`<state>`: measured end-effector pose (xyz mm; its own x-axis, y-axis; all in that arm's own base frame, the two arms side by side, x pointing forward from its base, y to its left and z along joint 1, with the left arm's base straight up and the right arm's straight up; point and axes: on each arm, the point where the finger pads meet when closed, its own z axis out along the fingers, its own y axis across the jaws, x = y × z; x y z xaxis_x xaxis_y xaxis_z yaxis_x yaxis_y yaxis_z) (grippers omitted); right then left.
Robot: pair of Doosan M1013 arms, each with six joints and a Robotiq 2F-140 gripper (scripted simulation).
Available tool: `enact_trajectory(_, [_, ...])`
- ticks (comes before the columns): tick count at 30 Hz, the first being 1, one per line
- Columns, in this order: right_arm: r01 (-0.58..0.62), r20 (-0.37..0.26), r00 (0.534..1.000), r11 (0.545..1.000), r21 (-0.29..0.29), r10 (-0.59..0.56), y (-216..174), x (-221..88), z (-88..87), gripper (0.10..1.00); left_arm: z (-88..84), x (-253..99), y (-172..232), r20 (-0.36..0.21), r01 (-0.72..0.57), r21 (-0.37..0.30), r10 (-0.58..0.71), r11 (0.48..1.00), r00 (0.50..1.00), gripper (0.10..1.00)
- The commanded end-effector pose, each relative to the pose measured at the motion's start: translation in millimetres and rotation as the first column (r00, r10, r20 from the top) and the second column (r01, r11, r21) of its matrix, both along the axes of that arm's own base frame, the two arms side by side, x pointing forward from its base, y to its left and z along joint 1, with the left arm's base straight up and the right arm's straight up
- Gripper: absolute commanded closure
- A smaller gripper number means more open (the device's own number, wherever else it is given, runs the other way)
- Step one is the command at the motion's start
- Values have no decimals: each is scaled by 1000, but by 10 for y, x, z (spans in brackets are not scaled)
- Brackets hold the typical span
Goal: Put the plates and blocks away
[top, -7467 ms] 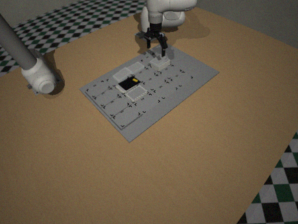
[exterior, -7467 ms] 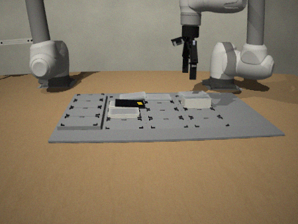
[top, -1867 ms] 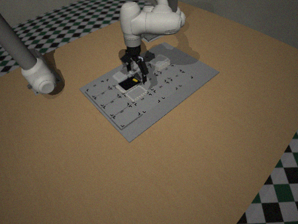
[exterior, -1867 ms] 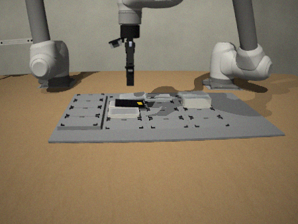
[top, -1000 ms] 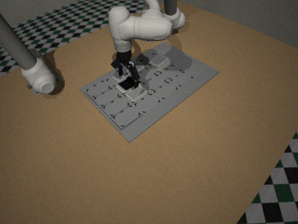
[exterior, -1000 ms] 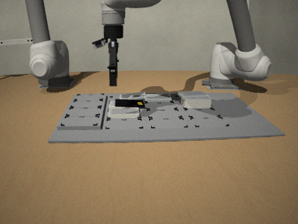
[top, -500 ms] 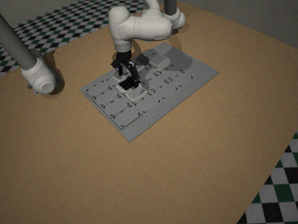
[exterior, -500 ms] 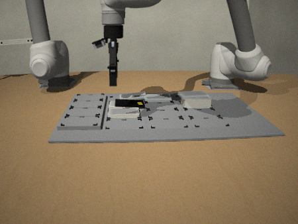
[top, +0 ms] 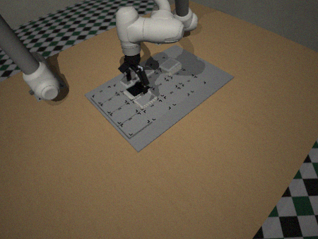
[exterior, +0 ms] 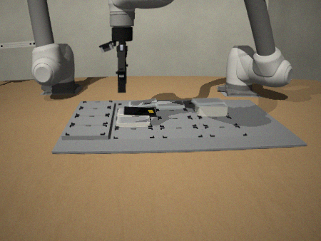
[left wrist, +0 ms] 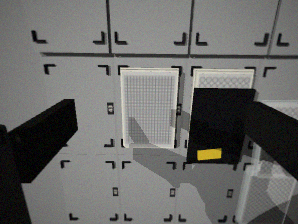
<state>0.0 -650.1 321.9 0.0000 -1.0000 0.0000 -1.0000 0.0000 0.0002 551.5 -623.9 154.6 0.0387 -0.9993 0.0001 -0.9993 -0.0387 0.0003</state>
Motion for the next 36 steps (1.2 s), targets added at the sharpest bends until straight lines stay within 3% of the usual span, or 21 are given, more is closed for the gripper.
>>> enact_trajectory(1, [0,0,1000,1000,-1,0,-2,1,9,98,14,4,-3,2,0,-1,0,1000,1000,98])
enact_trajectory(7, [0,0,1000,1000,-1,0,-2,1,9,98,14,4,-3,2,0,-1,0,1000,1000,98])
enact_trajectory(8, [0,0,1000,1000,-1,0,-2,1,9,98,-1,-27,16,2,0,-1,0,1000,1000,400])
enact_trajectory(36, [0,0,1000,1000,-1,0,-2,1,9,98,-366,-785,480,2,0,-1,0,1000,1000,400])
